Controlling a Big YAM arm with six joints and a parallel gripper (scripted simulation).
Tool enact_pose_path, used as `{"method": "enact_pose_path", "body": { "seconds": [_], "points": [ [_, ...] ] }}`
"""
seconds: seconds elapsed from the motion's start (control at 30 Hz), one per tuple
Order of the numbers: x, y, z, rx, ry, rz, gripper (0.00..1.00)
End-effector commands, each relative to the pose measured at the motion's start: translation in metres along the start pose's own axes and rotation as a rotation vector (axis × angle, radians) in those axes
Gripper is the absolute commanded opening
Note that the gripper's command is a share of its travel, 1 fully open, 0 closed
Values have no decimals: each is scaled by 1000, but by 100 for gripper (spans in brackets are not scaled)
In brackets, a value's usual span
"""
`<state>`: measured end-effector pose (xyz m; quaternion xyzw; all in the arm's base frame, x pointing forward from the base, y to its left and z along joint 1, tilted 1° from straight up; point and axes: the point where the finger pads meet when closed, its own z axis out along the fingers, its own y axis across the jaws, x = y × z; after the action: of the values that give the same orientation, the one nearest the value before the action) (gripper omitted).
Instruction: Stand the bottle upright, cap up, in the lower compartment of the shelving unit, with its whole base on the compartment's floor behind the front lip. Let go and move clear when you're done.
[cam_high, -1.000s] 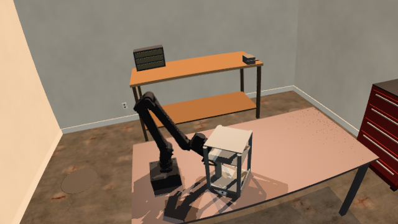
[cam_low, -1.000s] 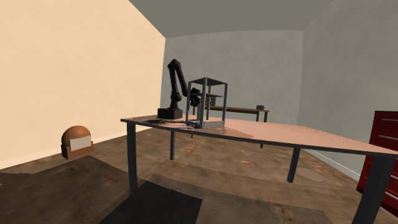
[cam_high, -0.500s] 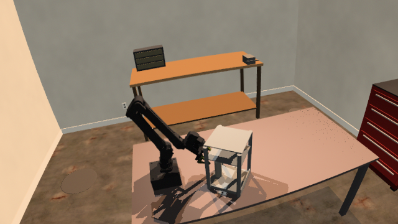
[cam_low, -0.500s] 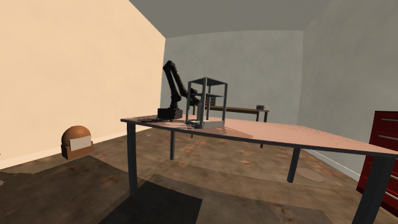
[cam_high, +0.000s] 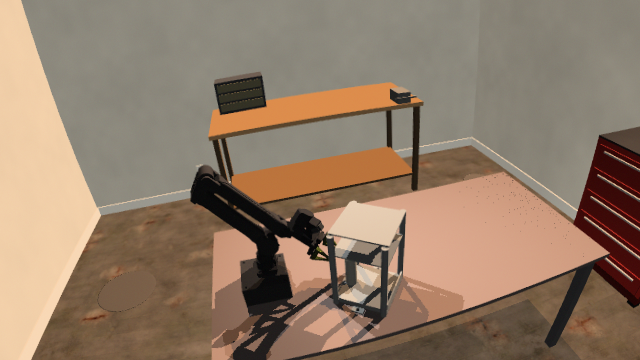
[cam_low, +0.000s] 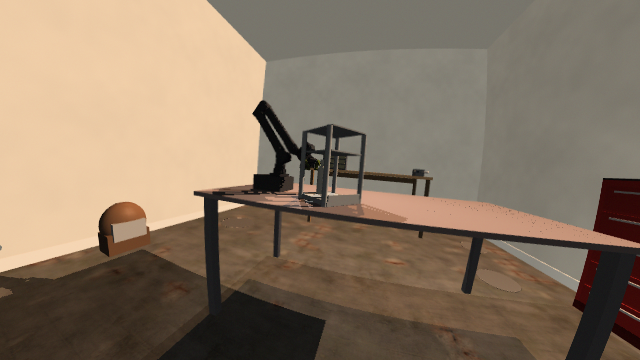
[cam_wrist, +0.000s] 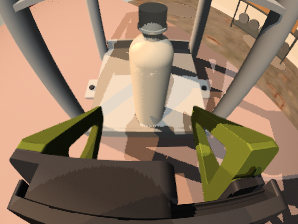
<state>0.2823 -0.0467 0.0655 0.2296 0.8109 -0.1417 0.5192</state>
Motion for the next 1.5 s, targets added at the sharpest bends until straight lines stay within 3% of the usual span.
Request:
{"method": "enact_pose_path", "body": {
  "seconds": [0.0,0.9,1.47],
  "points": [
    [-1,4,-5,-9,1,18,81],
    [-4,5,-15,-11,-4,22,81],
    [-21,13,-60,-26,-19,52,81]
  ]
}}
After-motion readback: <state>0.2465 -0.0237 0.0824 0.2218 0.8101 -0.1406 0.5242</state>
